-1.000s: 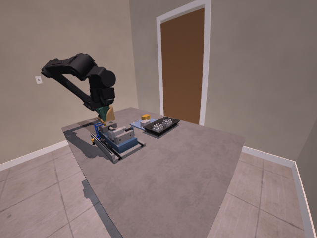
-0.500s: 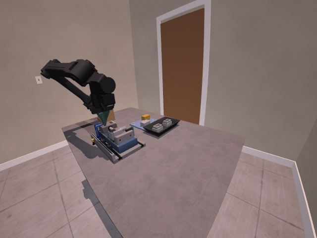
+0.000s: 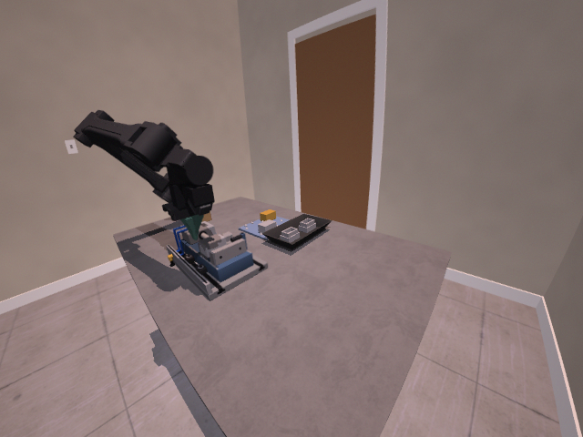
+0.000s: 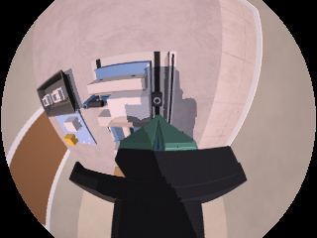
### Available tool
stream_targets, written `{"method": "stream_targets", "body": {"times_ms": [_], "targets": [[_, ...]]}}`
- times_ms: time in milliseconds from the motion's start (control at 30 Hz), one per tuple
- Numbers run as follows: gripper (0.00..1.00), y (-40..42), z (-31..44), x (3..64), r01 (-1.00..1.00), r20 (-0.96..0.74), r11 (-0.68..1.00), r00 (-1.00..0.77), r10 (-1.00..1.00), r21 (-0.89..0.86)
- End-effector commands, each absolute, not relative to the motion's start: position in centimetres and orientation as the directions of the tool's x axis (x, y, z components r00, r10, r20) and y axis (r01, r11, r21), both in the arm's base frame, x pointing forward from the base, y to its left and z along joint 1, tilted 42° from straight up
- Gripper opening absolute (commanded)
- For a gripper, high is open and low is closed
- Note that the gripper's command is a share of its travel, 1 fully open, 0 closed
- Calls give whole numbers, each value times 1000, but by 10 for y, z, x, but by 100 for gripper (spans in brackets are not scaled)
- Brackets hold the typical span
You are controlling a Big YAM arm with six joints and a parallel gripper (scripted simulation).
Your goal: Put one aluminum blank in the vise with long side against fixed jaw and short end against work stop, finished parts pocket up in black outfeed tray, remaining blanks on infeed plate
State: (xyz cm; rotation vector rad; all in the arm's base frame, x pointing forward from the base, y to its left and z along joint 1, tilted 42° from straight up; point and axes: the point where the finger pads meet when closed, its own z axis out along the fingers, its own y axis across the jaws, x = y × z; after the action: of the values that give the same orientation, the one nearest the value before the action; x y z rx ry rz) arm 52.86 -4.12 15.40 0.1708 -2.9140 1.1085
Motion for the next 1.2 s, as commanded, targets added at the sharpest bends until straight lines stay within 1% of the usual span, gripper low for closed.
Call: {"method": "stream_targets", "body": {"times_ms": [0, 600, 1167], "targets": [[0, -50, 150, 532, -112, 56, 740, -993, -100, -663], [0, -57, 150, 532, -100, 36, 742, -994, -102, -663], [0, -45, 150, 534, -115, 33, 740, -992, -124, -663]]}}
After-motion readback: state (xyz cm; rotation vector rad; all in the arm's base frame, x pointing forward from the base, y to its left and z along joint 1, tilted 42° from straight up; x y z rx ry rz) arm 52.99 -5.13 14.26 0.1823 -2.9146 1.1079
